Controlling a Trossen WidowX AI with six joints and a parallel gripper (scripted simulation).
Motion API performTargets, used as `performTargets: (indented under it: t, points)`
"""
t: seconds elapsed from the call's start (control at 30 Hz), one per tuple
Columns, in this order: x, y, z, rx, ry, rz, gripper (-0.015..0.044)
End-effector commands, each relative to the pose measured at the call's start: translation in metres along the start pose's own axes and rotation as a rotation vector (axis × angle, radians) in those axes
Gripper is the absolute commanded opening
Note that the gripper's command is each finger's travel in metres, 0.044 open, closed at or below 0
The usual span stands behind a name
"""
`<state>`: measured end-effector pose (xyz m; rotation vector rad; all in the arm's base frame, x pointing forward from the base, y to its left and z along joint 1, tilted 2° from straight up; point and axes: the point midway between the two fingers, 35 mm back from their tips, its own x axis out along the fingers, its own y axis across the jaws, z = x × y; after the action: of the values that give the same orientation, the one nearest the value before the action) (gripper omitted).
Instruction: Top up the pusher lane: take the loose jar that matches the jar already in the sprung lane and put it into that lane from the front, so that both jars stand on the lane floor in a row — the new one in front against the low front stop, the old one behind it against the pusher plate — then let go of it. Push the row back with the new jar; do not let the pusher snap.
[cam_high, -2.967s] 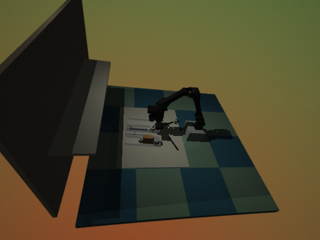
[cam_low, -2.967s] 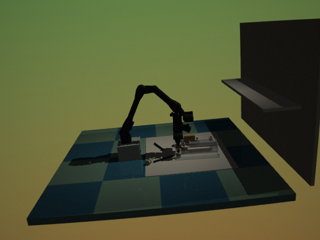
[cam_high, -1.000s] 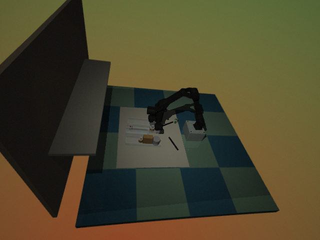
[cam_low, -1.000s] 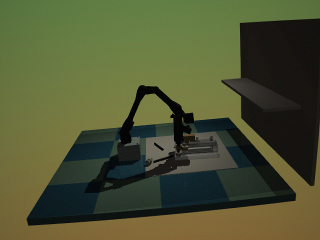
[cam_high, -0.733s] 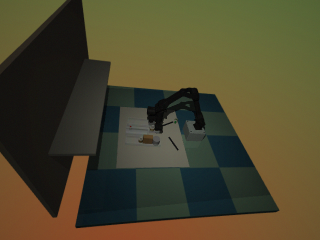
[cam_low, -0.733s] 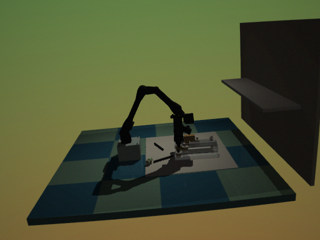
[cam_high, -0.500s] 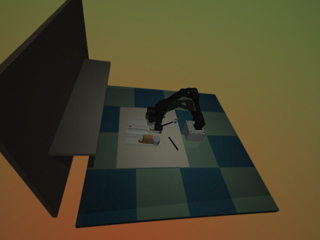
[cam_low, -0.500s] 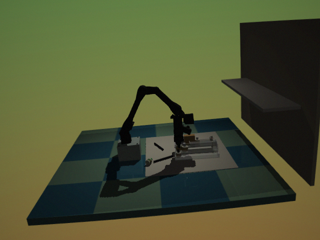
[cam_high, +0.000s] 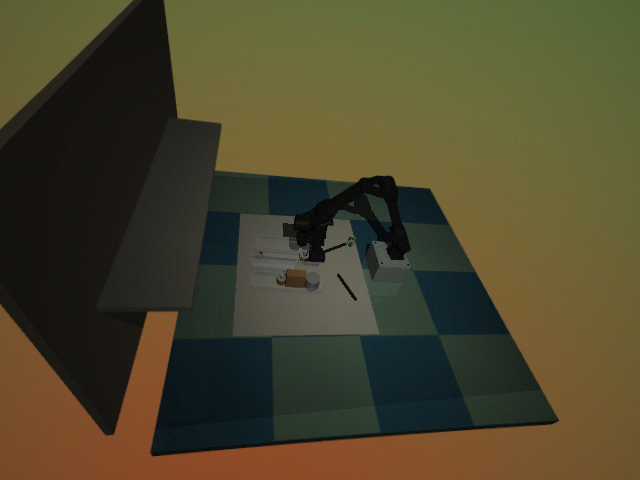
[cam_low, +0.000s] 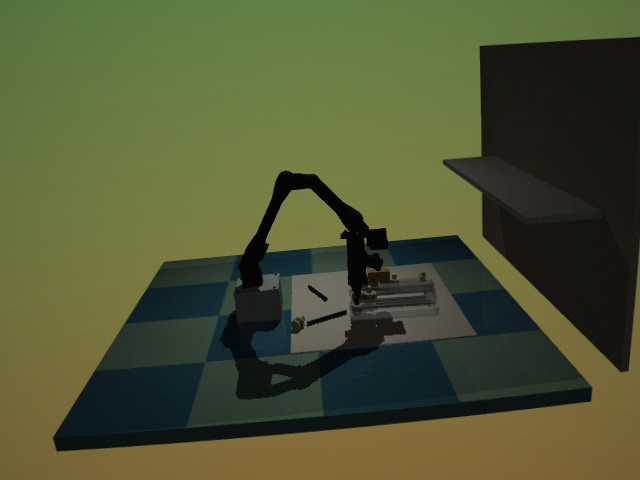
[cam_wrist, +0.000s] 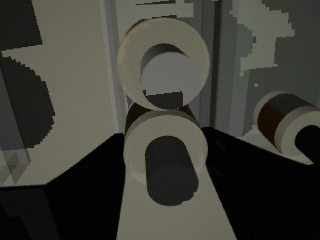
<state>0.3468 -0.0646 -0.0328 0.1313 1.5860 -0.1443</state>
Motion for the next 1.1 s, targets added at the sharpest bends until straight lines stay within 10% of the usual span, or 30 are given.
performTargets:
  t: [0.0,1.07]
  points:
    - [0.0018,-0.0005,0.0032,-0.003,-0.015,-0.003,0.0]
    - [0.0049,-0.0005,-0.0011,-0.003,-0.015,-0.003,0.0]
